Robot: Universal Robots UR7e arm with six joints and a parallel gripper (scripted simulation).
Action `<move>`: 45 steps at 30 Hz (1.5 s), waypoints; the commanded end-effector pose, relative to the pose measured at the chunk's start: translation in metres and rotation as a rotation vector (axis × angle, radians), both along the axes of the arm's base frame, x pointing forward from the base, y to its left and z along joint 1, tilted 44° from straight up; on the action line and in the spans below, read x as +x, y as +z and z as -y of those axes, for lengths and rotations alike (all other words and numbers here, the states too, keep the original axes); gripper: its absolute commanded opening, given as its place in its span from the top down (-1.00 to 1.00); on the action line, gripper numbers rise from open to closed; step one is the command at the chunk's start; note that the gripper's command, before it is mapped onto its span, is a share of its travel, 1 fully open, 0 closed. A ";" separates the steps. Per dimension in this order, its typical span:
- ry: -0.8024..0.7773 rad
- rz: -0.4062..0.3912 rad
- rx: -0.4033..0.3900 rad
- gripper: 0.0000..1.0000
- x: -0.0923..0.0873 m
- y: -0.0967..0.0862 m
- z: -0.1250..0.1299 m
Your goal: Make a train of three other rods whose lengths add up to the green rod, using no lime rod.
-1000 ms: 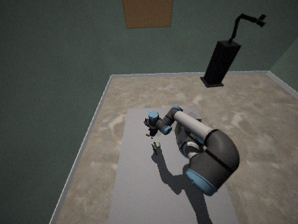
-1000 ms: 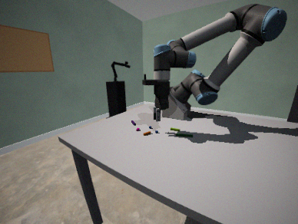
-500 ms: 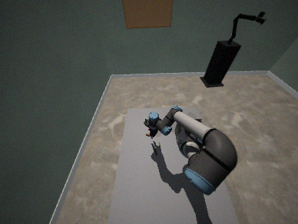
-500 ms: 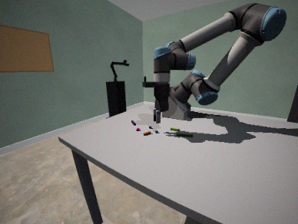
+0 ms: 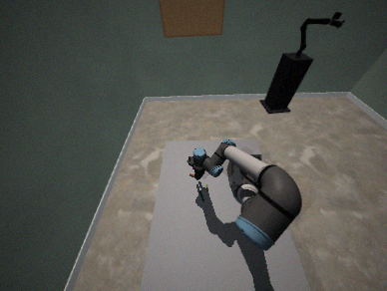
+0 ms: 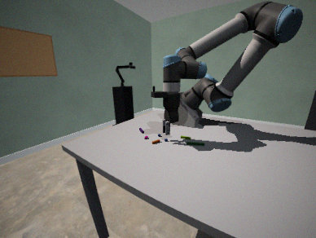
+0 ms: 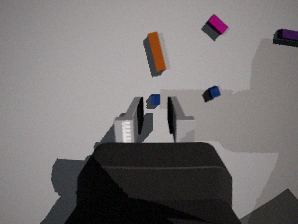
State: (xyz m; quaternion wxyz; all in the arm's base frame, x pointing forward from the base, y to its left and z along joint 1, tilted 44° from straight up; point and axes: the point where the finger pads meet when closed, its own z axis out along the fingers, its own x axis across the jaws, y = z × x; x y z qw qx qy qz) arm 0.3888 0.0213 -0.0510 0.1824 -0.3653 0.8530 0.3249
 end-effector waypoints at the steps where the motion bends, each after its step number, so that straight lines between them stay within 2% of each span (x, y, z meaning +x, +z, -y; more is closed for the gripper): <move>1: 0.000 0.001 -0.001 -0.07 0.001 -0.004 -0.004; 16: 0.000 0.001 -0.001 -0.07 0.002 -0.015 -0.014; 45: 0.000 0.001 -0.001 -0.07 0.002 -0.016 -0.015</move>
